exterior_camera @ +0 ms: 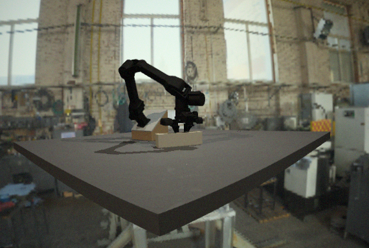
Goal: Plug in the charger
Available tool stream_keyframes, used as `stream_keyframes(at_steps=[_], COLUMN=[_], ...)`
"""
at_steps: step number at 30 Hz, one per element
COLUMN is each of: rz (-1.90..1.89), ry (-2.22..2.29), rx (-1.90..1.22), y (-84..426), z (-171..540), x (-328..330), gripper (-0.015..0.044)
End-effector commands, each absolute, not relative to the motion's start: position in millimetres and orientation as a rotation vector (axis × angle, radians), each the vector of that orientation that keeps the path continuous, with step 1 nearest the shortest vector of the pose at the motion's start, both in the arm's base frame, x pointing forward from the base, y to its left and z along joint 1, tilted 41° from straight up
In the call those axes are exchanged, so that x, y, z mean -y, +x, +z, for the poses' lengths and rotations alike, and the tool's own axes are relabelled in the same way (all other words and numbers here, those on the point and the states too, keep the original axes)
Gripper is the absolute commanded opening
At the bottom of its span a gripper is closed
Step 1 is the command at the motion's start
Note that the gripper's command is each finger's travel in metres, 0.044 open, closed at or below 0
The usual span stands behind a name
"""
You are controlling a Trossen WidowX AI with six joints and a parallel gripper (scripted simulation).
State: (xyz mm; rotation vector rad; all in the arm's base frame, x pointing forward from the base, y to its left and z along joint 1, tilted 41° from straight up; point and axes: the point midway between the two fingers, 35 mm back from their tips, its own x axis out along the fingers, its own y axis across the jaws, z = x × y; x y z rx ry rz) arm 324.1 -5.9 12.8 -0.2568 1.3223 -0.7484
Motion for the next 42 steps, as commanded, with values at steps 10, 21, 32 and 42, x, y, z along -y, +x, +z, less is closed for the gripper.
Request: stream_keyframes(at_steps=[10,21,32,42], rz=[-0.756,-0.756,-0.756,-0.756], ry=[-0.245,-0.245,-0.245,-0.245], rx=[-1.295,-1.295,-1.295,-1.295], y=[329.3,329.6,329.7,329.8], z=[13.6,14.7,15.9,17.0], x=[8.5,7.8,7.0,6.2], gripper=[0.0,0.0,0.0,0.0])
